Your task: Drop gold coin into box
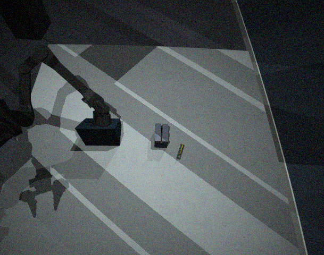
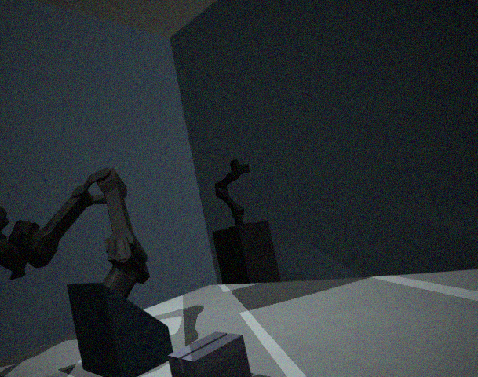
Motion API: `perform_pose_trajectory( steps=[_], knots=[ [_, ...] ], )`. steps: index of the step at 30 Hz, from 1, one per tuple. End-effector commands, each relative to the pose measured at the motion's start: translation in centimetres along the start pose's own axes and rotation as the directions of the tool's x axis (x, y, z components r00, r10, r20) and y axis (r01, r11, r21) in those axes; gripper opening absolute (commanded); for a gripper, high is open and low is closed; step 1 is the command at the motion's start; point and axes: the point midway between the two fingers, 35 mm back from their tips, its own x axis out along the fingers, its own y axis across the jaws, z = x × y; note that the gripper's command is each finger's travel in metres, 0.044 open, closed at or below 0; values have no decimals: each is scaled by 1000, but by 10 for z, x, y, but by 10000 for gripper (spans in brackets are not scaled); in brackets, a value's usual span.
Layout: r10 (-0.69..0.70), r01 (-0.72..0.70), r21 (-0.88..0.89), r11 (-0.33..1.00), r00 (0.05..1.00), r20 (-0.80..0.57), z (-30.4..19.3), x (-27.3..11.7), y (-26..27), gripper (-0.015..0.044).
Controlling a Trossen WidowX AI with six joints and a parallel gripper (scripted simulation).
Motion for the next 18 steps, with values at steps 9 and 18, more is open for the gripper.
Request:
perform_pose_trajectory(
  steps=[9,18],
  knots=[
    [119,-135,-81,987,977,-179,-34,84,43,164],
    [221,-326,-201,924,883,-415,-104,166,111,161]
  ],
)
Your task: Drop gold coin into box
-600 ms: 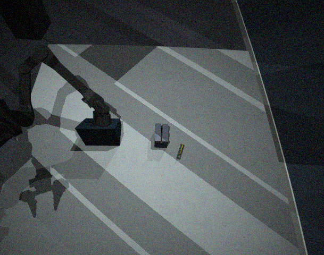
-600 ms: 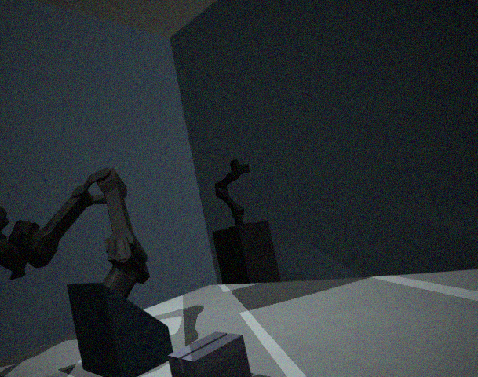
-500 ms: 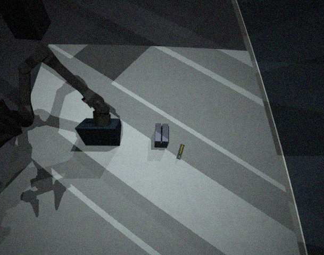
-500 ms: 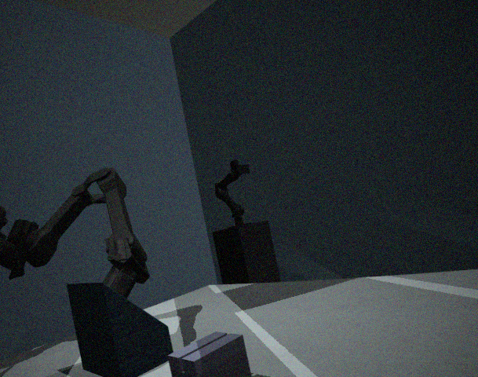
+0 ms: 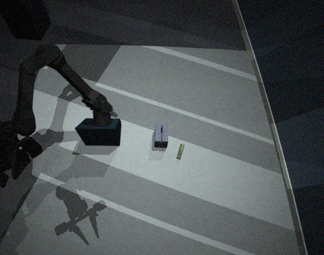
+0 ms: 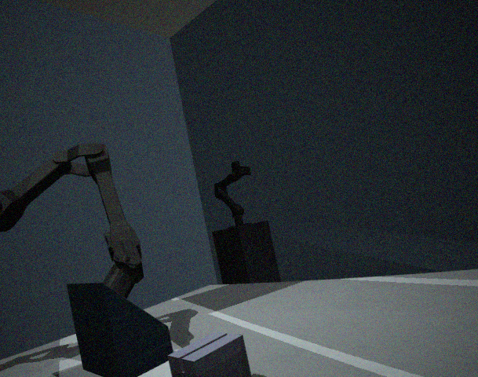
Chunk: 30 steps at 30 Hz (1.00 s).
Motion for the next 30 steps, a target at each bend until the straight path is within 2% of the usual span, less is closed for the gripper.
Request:
perform_pose_trajectory(
  steps=[1,7,12,17,23,30],
  knots=[
    [75,-84,-83,993,991,-108,-14,46,31,161],
    [217,-277,-162,947,924,-314,-52,110,106,161],
    [299,-428,-203,880,835,-462,-87,141,167,161],
    [364,-634,-259,728,678,-639,-135,162,242,161],
    [380,-852,-244,462,439,-814,-195,158,330,161],
    [294,-994,-94,48,104,-950,-265,113,427,161]
  ],
)
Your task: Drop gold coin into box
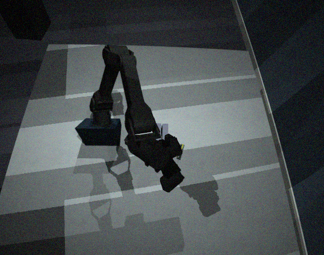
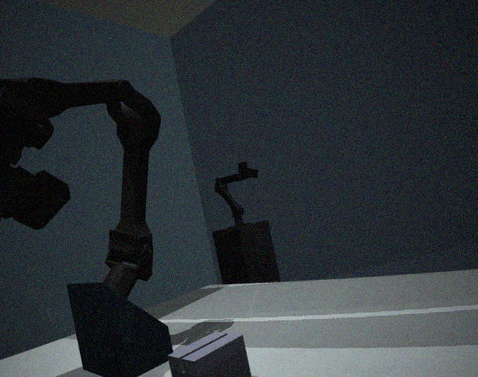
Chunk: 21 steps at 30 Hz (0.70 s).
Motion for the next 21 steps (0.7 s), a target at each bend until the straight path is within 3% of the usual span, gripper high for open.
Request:
perform_pose_trajectory(
  steps=[1,6,12,21],
  knots=[
    [177,-199,-190,961,976,-125,26,44,51,161],
    [364,-463,-387,798,881,-302,48,85,128,161],
    [509,-716,-501,486,698,-504,62,107,218,161],
    [520,-737,-505,448,675,-523,48,124,237,161]
  ],
)
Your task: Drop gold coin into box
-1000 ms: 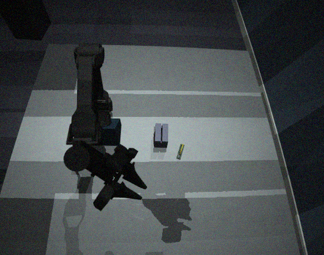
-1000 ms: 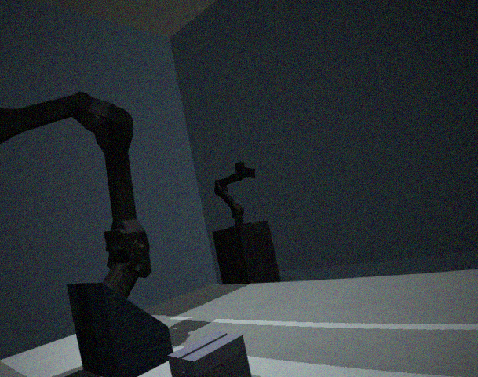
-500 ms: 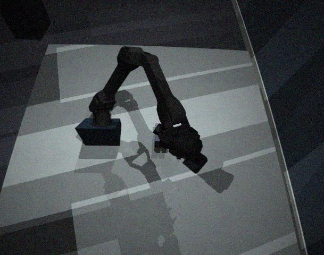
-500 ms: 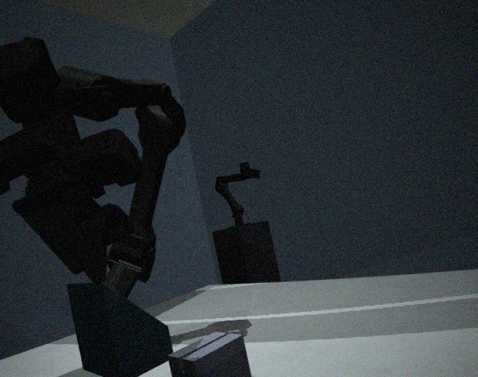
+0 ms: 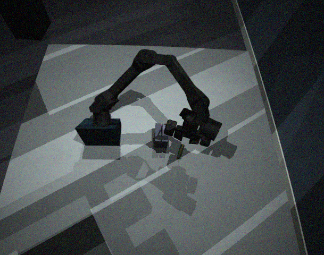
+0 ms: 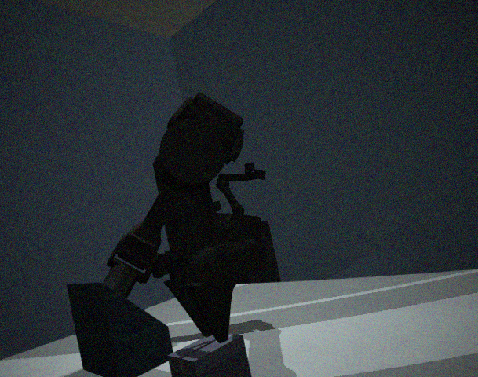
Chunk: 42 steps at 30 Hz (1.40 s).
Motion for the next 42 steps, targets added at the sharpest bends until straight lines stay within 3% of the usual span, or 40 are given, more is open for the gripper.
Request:
perform_pose_trajectory(
  steps=[1,42],
  knots=[
    [18,-18,-6,1000,1000,-4,0,27,3,161],
    [19,-19,-6,1000,1000,-2,-2,94,5,161]
  ],
)
